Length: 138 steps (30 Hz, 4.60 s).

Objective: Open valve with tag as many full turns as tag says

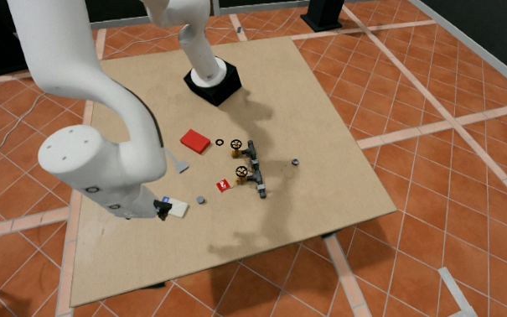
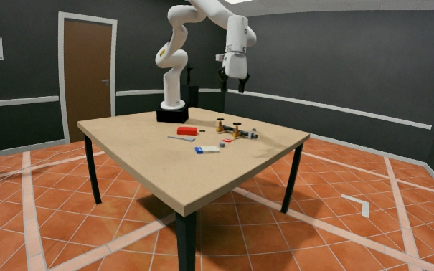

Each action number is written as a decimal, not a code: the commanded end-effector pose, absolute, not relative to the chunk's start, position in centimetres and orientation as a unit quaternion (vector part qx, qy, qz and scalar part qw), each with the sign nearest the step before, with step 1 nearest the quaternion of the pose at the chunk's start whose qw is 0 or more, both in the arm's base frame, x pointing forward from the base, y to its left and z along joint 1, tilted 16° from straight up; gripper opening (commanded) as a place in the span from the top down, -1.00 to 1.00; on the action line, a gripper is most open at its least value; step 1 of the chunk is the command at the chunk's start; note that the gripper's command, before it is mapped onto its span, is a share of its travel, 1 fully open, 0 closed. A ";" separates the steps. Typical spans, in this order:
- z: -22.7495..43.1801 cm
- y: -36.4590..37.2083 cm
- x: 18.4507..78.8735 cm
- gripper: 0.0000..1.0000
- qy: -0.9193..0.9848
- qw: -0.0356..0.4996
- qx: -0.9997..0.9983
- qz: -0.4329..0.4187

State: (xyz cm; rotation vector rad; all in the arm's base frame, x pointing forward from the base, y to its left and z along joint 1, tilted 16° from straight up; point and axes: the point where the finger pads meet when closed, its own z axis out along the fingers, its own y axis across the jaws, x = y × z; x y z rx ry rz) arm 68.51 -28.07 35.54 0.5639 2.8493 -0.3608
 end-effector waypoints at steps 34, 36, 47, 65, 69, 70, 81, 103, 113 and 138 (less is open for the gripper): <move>34.1 -26.4 68.2 -1.00 0.985 0.088 0.048 -0.139; 33.5 -25.8 68.0 -1.00 0.986 0.079 -0.008 -0.144; 31.7 -23.9 67.3 -1.00 0.971 0.053 -0.172 -0.156; 28.8 -20.8 66.0 -1.00 0.890 0.008 -0.425 -0.163; 28.2 -20.1 65.6 -1.00 0.863 -0.002 -0.478 -0.163; 28.1 -20.0 65.6 -1.00 0.858 -0.003 -0.488 -0.163; 26.4 -18.1 64.5 -1.00 0.766 -0.029 -0.622 -0.158; 23.2 -14.5 62.0 -1.00 0.532 -0.073 -0.832 -0.138; 21.8 -12.9 60.8 -1.00 0.411 -0.089 -0.899 -0.124; 18.8 -9.4 57.5 -1.00 0.102 -0.114 -0.985 -0.086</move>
